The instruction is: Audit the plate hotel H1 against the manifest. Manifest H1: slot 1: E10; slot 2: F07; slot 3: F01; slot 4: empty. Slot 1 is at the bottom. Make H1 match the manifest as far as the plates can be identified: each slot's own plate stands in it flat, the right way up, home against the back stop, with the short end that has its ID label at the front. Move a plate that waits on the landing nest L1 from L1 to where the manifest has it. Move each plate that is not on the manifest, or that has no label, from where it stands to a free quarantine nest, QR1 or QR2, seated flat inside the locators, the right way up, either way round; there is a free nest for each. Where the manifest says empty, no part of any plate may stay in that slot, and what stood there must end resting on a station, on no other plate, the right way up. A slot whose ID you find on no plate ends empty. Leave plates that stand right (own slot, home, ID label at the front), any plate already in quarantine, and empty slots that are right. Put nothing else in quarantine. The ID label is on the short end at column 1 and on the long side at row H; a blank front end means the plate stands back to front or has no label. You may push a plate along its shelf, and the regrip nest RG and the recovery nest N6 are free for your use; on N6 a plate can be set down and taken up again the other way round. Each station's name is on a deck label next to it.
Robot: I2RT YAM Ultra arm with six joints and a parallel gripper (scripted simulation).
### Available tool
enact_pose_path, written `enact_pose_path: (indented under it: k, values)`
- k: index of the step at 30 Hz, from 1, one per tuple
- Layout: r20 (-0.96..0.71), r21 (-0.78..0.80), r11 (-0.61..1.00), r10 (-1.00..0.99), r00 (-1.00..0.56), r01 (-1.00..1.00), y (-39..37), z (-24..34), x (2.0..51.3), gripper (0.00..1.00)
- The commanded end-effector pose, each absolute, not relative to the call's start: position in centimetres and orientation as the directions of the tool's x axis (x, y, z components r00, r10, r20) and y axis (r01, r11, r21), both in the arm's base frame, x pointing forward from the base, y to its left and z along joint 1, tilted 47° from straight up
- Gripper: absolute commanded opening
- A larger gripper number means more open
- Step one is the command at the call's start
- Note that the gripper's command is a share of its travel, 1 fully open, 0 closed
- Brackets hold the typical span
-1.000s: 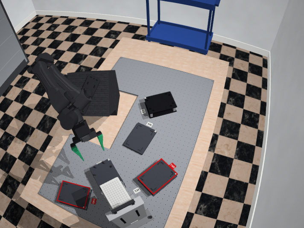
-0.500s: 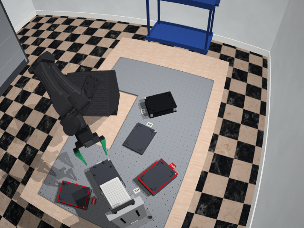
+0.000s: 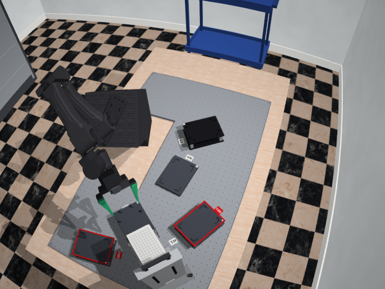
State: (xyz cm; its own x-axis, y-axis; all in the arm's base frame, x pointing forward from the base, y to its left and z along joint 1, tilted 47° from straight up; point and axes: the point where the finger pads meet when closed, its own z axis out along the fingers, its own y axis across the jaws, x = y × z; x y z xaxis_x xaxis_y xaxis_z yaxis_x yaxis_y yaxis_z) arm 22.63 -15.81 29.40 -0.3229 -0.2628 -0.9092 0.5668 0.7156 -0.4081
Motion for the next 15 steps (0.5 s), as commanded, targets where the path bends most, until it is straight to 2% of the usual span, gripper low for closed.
enact_pose_path:
  k: [1,15]
  values:
    - [-0.917,-0.399,0.713,-0.294,-0.271,0.577,-15.9,31.7,23.2,1.00]
    - [-0.916,-0.400,0.715,-0.296,-0.270,0.574,-17.1,32.2,25.1,1.00]
